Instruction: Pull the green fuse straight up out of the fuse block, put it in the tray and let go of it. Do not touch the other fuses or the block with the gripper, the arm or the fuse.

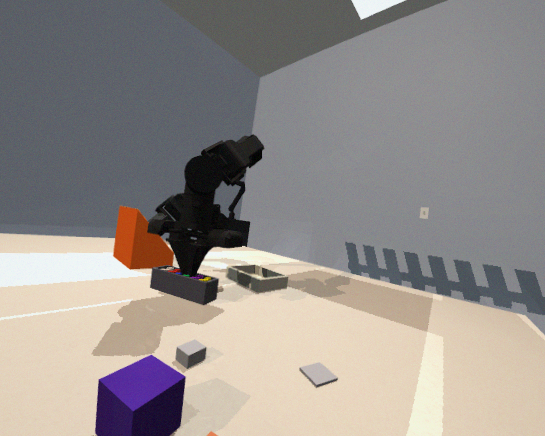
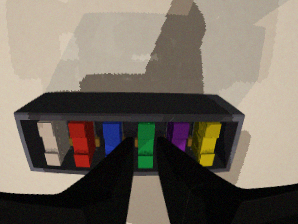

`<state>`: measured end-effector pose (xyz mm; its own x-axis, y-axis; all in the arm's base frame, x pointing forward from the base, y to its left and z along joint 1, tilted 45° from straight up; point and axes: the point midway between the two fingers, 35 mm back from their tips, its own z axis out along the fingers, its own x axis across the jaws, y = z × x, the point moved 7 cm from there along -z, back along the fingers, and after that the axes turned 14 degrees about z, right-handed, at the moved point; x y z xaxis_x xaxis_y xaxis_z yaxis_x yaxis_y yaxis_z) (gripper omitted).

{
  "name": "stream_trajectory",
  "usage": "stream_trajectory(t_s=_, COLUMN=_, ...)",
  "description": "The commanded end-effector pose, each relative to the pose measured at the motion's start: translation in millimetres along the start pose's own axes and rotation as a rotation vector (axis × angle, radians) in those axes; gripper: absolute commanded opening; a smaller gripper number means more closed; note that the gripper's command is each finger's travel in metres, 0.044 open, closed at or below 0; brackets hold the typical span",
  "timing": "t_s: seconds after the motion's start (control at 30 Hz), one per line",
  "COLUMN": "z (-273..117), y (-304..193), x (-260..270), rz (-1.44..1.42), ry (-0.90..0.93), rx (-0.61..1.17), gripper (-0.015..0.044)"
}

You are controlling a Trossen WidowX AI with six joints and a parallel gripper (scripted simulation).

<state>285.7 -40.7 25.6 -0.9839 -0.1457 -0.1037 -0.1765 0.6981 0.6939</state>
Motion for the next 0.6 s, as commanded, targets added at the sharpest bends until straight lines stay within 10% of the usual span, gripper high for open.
stream_trajectory(t_s=0.0, z=-0.1, y=0.0, x=-0.1, rz=0.000, ry=0.000, rx=0.000, gripper=0.0049)
stream_trajectory(t_s=0.57, z=-2.8, y=-0.1, x=-0.2, rz=0.000, ry=0.000, rx=0.000, gripper=0.0000)
